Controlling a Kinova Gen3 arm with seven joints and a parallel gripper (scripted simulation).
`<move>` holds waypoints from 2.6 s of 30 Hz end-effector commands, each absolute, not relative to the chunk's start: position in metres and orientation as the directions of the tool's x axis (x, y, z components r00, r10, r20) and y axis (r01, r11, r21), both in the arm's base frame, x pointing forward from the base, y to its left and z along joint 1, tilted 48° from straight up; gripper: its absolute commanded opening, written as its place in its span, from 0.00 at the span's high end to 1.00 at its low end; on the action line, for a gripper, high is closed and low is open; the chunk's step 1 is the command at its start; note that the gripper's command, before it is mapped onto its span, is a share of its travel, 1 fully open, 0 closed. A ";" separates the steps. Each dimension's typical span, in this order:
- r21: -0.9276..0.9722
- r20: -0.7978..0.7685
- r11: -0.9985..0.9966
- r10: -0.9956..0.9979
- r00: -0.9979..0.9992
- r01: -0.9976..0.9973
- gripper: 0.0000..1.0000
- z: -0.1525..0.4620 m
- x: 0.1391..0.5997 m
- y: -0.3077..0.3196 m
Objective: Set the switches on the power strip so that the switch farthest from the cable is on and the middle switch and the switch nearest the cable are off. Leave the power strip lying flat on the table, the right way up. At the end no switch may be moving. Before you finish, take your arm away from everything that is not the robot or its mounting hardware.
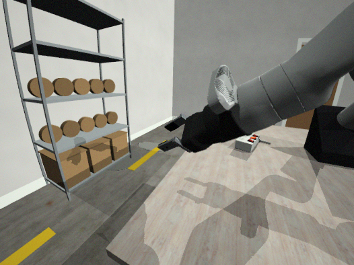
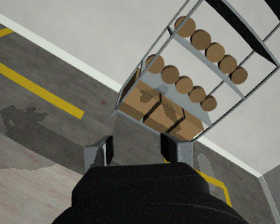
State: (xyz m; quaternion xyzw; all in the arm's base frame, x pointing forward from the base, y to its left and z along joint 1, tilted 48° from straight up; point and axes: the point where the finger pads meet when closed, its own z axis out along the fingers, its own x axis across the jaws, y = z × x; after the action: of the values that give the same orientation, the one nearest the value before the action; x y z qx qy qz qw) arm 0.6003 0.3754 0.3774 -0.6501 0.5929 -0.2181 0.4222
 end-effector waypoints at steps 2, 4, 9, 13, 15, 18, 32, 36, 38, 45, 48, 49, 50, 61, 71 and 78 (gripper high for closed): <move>-0.809 -0.218 0.061 -0.955 0.200 -0.585 0.00 0.379 0.601 0.374; -0.809 -0.218 0.061 -0.955 0.200 -0.585 0.00 0.379 0.601 0.374; -0.809 -0.218 0.061 -0.955 0.200 -0.585 0.00 0.379 0.601 0.374; -0.809 -0.218 0.061 -0.955 0.200 -0.585 0.00 0.379 0.601 0.374; -0.809 -0.218 0.061 -0.955 0.200 -0.585 0.00 0.379 0.601 0.374; -0.809 -0.218 0.061 -0.955 0.200 -0.585 0.00 0.379 0.601 0.374; -0.793 -0.241 0.068 -0.948 0.210 -0.605 0.00 0.365 0.593 0.365; -0.786 -0.251 0.070 -0.944 0.212 -0.614 0.00 0.359 0.590 0.362; -0.777 -0.263 0.074 -0.940 0.215 -0.626 0.00 0.353 0.585 0.357; -0.709 -0.321 0.077 -0.921 0.223 -0.701 0.00 0.313 0.562 0.331; -0.678 -0.346 0.077 -0.911 0.225 -0.731 0.00 0.295 0.553 0.319; -0.668 -0.355 0.077 -0.907 0.226 -0.740 0.00 0.290 0.550 0.316; -0.668 -0.355 0.077 -0.907 0.226 -0.740 0.00 0.290 0.550 0.316; -0.638 -0.383 0.079 -0.895 0.227 -0.766 0.00 0.274 0.539 0.305; -0.620 -0.397 0.078 -0.889 0.227 -0.781 0.00 0.263 0.534 0.298; -0.610 -0.404 0.077 -0.886 0.226 -0.788 0.00 0.258 0.531 0.294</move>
State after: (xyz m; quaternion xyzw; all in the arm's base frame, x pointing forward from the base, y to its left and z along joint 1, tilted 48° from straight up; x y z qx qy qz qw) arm 0.5265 0.3035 0.2589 -0.6804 0.6122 -0.0614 0.3981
